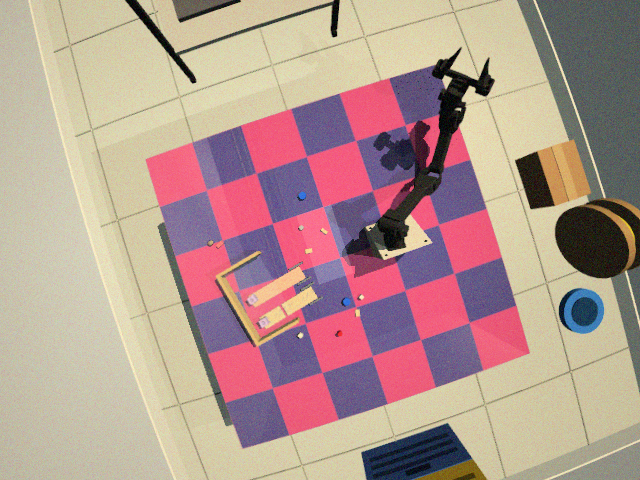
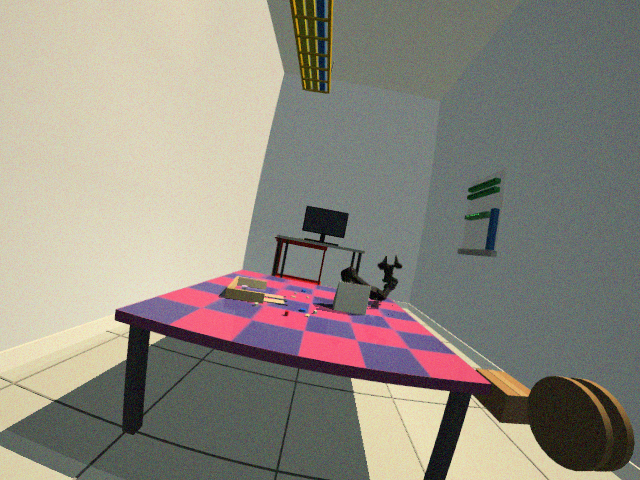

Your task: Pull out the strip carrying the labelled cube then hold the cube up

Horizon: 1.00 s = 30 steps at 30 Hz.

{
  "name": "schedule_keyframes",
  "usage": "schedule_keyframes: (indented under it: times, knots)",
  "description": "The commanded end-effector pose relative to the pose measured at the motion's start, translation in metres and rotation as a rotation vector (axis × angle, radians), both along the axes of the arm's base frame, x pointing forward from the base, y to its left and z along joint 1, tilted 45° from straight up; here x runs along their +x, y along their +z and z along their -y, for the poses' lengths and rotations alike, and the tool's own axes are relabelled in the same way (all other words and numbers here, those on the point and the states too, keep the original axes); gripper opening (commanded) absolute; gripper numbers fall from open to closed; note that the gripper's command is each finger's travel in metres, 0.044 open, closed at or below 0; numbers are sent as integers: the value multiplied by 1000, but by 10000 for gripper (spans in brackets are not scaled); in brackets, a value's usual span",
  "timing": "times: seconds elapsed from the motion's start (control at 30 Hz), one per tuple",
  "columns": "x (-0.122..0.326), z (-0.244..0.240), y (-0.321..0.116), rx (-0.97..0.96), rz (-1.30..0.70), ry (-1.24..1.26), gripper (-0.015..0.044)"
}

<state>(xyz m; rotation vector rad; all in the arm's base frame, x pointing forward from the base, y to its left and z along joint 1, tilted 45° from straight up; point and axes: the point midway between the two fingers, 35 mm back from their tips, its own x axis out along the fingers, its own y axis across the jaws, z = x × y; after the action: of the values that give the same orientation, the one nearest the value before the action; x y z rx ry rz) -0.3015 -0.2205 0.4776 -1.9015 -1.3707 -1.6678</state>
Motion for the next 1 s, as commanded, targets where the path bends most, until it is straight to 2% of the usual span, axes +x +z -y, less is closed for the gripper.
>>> schedule_keyframes:
  times: [0.0, 0.17, 0.3, 0.53, 0.73, 0.97]
  knots:
    - [2, -1, 2, -2, -8, 5, 400]
    - [52, -41, 53, -48, -221, 122, 400]
    - [85, -67, 78, -65, -350, 188, 400]
    - [175, -136, 121, -70, -679, 341, 400]
    - [257, -196, 133, -43, -945, 447, 400]
    - [346, -266, 119, 8, -1226, 533, 400]
